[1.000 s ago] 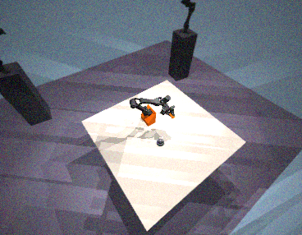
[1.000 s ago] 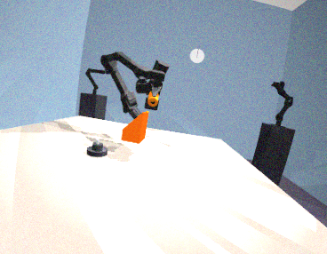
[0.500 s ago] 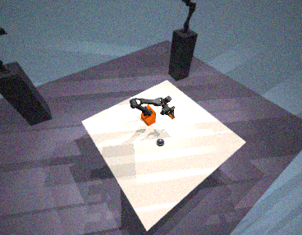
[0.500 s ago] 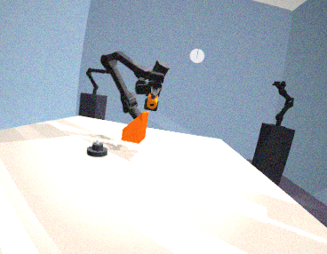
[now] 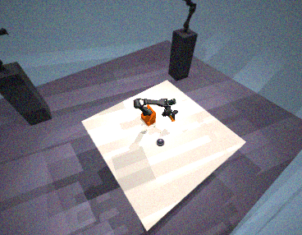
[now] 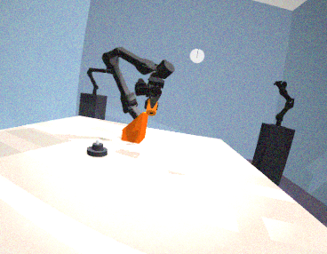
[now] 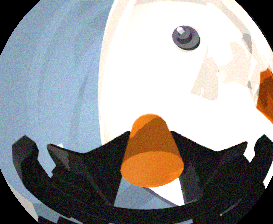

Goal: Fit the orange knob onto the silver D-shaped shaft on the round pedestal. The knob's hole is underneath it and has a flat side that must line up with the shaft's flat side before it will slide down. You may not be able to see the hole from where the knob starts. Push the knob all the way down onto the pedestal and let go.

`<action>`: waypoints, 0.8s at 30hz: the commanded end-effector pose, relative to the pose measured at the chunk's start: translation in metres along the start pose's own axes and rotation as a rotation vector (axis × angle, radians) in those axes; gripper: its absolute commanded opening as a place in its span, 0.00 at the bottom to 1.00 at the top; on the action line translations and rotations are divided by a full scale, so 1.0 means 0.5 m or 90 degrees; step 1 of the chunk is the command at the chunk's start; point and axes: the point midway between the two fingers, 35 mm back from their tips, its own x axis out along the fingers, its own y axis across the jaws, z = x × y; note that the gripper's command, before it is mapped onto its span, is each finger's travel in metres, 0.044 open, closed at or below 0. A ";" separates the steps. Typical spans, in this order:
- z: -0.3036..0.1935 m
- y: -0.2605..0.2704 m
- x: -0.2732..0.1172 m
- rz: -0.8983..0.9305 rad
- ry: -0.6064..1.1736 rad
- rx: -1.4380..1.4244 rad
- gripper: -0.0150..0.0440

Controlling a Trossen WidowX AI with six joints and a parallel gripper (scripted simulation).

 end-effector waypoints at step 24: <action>0.000 -0.030 0.095 -0.380 0.002 0.009 0.25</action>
